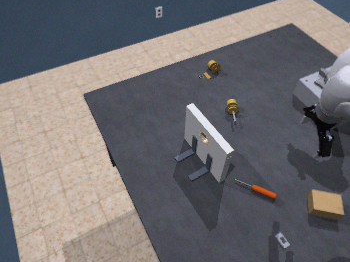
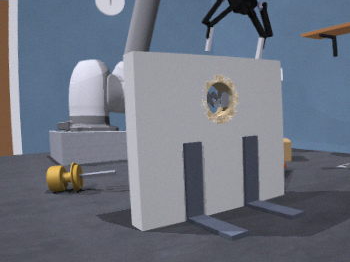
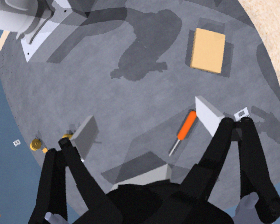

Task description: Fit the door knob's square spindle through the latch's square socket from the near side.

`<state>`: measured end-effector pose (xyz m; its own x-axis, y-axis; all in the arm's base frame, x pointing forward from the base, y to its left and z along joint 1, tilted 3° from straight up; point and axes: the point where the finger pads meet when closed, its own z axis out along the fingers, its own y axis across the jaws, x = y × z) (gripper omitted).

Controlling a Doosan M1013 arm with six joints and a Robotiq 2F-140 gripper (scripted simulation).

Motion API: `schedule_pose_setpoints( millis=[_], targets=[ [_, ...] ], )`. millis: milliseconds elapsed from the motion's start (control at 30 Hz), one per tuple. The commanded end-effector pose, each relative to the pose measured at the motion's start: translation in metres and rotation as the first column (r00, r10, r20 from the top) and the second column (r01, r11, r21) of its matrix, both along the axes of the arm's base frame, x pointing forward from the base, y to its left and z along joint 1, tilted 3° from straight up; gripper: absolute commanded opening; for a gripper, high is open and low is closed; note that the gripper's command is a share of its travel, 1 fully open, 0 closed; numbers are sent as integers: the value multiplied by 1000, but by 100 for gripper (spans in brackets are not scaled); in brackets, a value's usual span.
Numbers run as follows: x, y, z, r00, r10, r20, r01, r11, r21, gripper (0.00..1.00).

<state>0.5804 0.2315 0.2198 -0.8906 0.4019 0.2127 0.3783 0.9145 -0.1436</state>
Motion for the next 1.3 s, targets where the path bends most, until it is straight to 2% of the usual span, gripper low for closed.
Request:
schedule_pose_setpoints(
  millis=[0,567,667,767,900,1033,1100,1133,1267],
  targets=[
    [0,0,0,1000,0,0,0,1000,0,100],
    [0,0,0,1000,0,0,0,1000,0,100],
    [4,-11,-4,1000,7,3,-7,1000,9,100],
    [15,-50,-19,999,33,17,-34,999,37,100],
    [29,-129,-48,993,96,64,-102,990,93,100],
    [31,-200,-73,986,136,100,-148,982,117,100],
    [31,-200,-73,986,136,100,-148,982,117,100],
    [29,-243,-88,980,157,119,-172,977,126,100],
    [18,-309,-110,967,199,158,-220,966,135,100]
  ],
)
